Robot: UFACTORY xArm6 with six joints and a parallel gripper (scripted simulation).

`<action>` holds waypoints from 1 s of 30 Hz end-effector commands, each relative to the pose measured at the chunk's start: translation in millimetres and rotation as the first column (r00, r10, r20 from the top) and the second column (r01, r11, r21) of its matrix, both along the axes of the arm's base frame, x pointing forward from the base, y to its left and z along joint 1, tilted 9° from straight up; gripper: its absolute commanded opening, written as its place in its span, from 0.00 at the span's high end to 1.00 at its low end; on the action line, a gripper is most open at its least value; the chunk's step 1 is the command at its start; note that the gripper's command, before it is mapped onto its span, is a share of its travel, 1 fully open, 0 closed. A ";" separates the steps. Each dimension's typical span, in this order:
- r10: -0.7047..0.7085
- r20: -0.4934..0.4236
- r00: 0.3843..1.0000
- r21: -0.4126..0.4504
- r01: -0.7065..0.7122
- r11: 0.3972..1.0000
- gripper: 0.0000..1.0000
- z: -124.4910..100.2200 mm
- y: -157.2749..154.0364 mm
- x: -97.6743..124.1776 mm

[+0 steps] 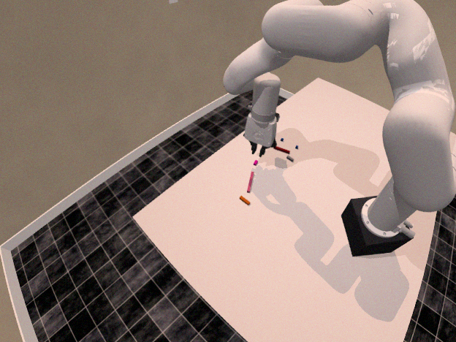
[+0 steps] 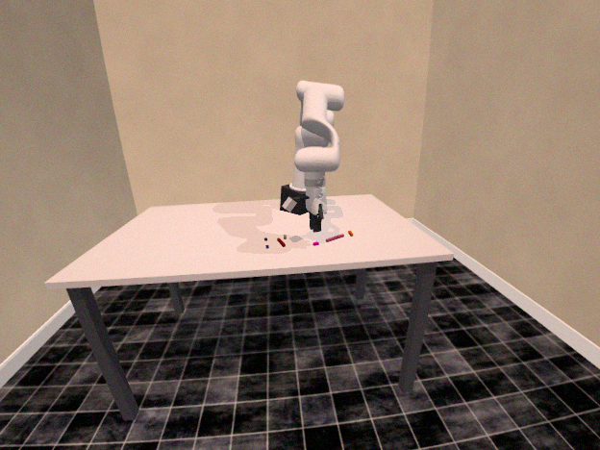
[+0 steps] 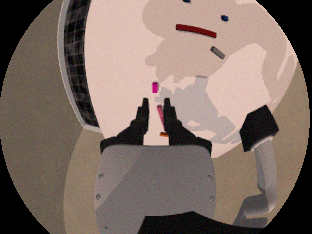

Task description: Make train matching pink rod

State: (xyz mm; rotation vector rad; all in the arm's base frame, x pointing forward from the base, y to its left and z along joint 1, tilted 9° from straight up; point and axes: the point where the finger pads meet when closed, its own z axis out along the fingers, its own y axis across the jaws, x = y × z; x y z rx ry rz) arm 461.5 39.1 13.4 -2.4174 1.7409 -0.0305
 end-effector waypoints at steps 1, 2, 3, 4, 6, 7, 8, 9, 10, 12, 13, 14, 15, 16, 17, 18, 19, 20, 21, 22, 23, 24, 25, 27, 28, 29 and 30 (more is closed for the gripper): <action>0.000 0.003 1.000 0.000 0.000 1.000 0.76 -3.0 0.5 1.7; 0.000 0.003 1.000 0.000 0.000 1.000 0.76 -4.4 0.7 1.9; 0.000 0.003 1.000 0.000 0.000 1.000 0.76 -5.9 1.0 2.1; 0.000 0.003 1.000 0.000 0.000 1.000 0.76 -7.5 1.2 2.3; 0.000 0.003 1.000 0.000 0.000 1.000 0.76 -10.7 1.6 2.8; 0.000 0.003 1.000 0.000 0.000 1.000 0.76 -12.3 1.9 3.0; 0.000 0.003 1.000 0.000 0.000 1.000 0.76 -14.0 2.1 3.3; 0.000 0.003 1.000 0.000 0.000 1.000 0.76 -15.6 2.4 3.5; 0.000 0.003 1.000 0.000 0.000 1.000 0.76 -17.3 2.6 3.8; 0.000 0.003 1.000 0.000 0.000 1.000 0.76 -20.6 3.1 4.2; 0.000 0.003 1.000 0.000 0.000 1.000 0.76 -20.6 3.1 4.2; 0.000 0.003 1.000 0.000 0.000 1.000 0.76 -20.6 3.1 4.2; 0.000 0.003 1.000 0.000 0.000 1.000 0.76 -22.3 3.3 4.5; 0.000 0.003 1.000 0.000 0.000 1.000 0.76 -23.9 3.6 4.7; 0.000 0.003 1.000 0.000 0.000 1.000 0.76 -25.4 3.8 4.9; 0.000 0.003 1.000 0.000 0.000 1.000 0.76 -27.0 4.0 5.2; 0.000 0.003 1.000 0.000 0.000 1.000 0.76 -28.4 4.2 5.4; 0.000 0.003 1.000 0.000 0.000 1.000 0.76 -29.9 4.4 5.6; 0.000 0.003 1.000 0.000 0.000 1.000 0.76 -31.3 4.6 5.8; 0.000 0.003 1.000 0.000 0.000 1.000 0.76 -32.6 4.8 6.0; 0.000 0.003 1.000 0.000 0.000 1.000 0.76 -33.8 5.0 6.2; 0.000 0.003 1.000 0.000 0.000 1.000 0.76 -35.0 5.2 6.3; 0.000 0.003 1.000 0.000 0.000 1.000 0.76 -36.1 5.3 6.5; 0.000 0.003 1.000 0.000 0.000 1.000 0.76 -38.1 5.6 6.8; 0.000 0.003 1.000 0.000 0.000 1.000 0.76 -38.9 5.7 6.9; 0.000 0.003 1.000 0.000 0.000 1.000 0.76 -39.7 5.9 7.0; 0.000 0.003 1.000 0.000 0.000 1.000 0.76 -39.7 5.9 7.0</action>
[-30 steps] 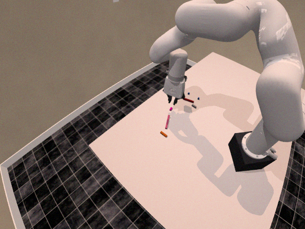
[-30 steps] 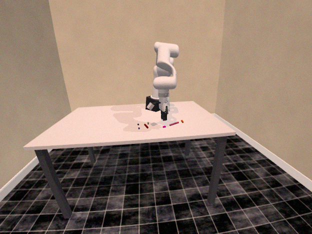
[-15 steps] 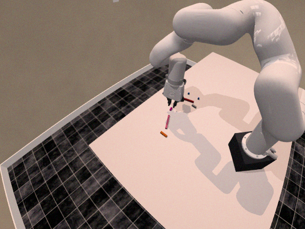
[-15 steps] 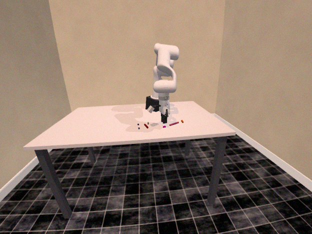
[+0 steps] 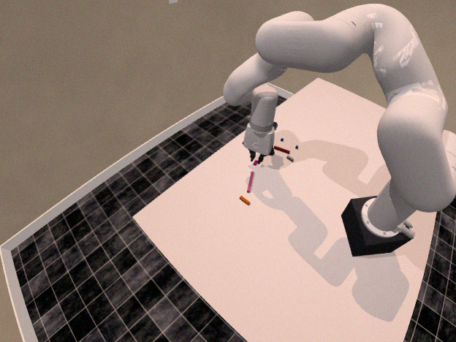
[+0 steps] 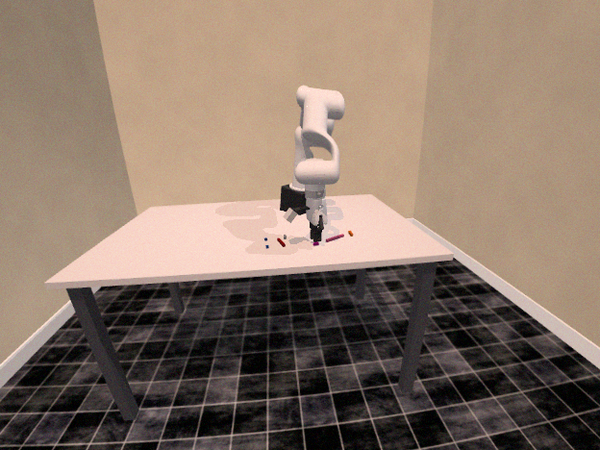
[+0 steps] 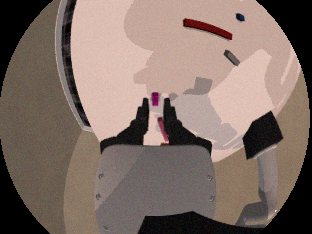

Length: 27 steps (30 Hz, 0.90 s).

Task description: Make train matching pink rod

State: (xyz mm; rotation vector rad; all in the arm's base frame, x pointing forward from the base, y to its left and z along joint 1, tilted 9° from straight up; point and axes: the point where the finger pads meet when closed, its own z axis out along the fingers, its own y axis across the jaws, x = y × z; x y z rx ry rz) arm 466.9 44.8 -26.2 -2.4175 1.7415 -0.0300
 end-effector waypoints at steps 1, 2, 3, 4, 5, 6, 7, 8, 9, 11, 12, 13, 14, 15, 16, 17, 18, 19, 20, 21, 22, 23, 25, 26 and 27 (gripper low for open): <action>0.000 0.003 1.000 0.000 0.000 1.000 0.76 -0.1 0.1 1.6; 0.000 0.003 1.000 0.000 0.000 1.000 0.76 -0.8 0.2 1.7; 0.000 0.003 1.000 0.000 0.000 1.000 0.76 -1.4 0.3 1.8; 0.000 0.003 1.000 0.000 0.000 1.000 0.76 -1.9 0.4 1.8; 0.000 0.003 1.000 0.000 0.000 1.000 0.76 -2.4 0.5 1.9; 0.000 0.003 1.000 0.000 0.000 1.000 0.76 -2.7 0.5 2.0; 0.000 0.003 1.000 0.000 0.000 1.000 0.76 -3.0 0.6 2.0; 0.000 0.003 1.000 0.000 0.000 1.000 0.76 -3.3 0.6 2.0; 0.000 0.003 1.000 0.000 0.000 1.000 0.76 -3.5 0.6 2.1; 0.000 0.003 1.000 0.000 0.000 1.000 0.76 -3.7 0.7 2.1; 0.000 0.003 1.000 0.000 0.000 1.000 0.76 -3.7 0.7 2.1; 0.000 0.003 1.000 0.000 0.000 1.000 0.76 -3.7 0.7 2.1; 0.000 0.003 1.000 0.000 0.000 1.000 0.76 -3.7 0.7 2.1; 0.000 0.003 1.000 0.000 0.000 1.000 0.76 -3.7 0.7 2.1; 0.000 0.003 1.000 0.000 0.000 1.000 0.76 -3.7 0.7 2.1; 0.000 0.003 1.000 0.000 0.000 1.000 0.76 -3.7 0.7 2.1; 0.000 0.003 1.000 0.000 0.000 1.000 0.76 -3.7 0.7 2.1; 0.000 0.003 1.000 0.000 0.000 1.000 0.76 -3.7 0.7 2.1; 0.000 0.003 1.000 0.000 0.000 1.000 0.76 -3.7 0.7 2.1; 0.000 0.003 1.000 0.000 0.000 1.000 0.76 -3.7 0.7 2.1; 0.000 0.003 1.000 0.000 0.000 1.000 0.76 -3.7 0.7 2.1; 0.000 0.003 1.000 0.000 0.000 1.000 0.76 -3.7 0.7 2.1; 0.000 0.003 1.000 0.000 0.000 1.000 0.76 -3.7 0.7 2.1; 0.000 0.003 1.000 0.000 0.000 1.000 0.76 -3.7 0.7 2.1; 0.000 0.003 1.000 0.000 0.000 1.000 0.76 -3.7 0.7 2.1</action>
